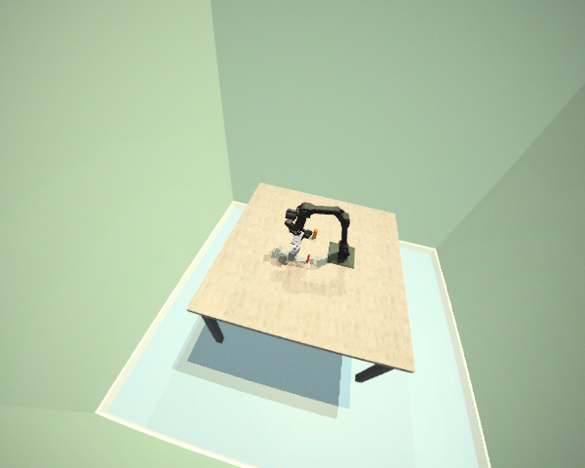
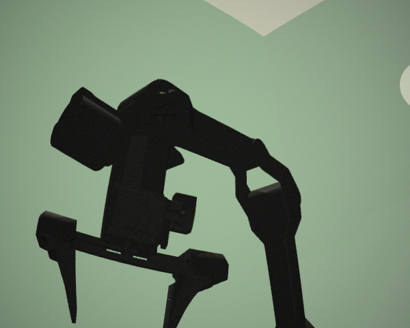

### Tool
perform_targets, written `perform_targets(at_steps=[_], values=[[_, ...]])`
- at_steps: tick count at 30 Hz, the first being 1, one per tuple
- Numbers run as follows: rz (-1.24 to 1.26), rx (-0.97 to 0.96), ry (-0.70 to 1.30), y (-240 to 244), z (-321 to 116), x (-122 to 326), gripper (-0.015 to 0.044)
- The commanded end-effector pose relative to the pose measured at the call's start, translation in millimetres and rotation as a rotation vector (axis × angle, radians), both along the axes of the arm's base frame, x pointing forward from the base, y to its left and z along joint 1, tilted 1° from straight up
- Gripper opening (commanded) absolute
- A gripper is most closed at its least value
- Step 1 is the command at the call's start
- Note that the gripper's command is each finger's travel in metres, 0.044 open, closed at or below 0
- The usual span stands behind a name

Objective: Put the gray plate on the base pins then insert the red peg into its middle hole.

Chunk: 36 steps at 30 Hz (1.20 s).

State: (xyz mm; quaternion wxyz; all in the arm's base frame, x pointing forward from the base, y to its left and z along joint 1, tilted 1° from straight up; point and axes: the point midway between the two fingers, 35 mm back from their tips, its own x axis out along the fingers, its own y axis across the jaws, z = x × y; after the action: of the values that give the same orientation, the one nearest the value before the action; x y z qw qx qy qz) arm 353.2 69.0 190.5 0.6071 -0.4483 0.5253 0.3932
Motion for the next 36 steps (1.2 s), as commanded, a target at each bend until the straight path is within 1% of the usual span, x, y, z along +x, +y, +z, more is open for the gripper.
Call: perform_targets(at_steps=[1,5,7,11,13,36], values=[[0.039,-0.008,0.112,22,-10,-16,0.044],[0.039,-0.007,0.111,24,-9,-13,0.044],[0.039,-0.007,0.111,24,-16,-12,0.044],[0.039,-0.007,0.111,24,-59,-10,0.044],[0.039,-0.007,0.111,24,-73,-11,0.044],[0.039,-0.007,0.111,25,-104,-6,0.044]])
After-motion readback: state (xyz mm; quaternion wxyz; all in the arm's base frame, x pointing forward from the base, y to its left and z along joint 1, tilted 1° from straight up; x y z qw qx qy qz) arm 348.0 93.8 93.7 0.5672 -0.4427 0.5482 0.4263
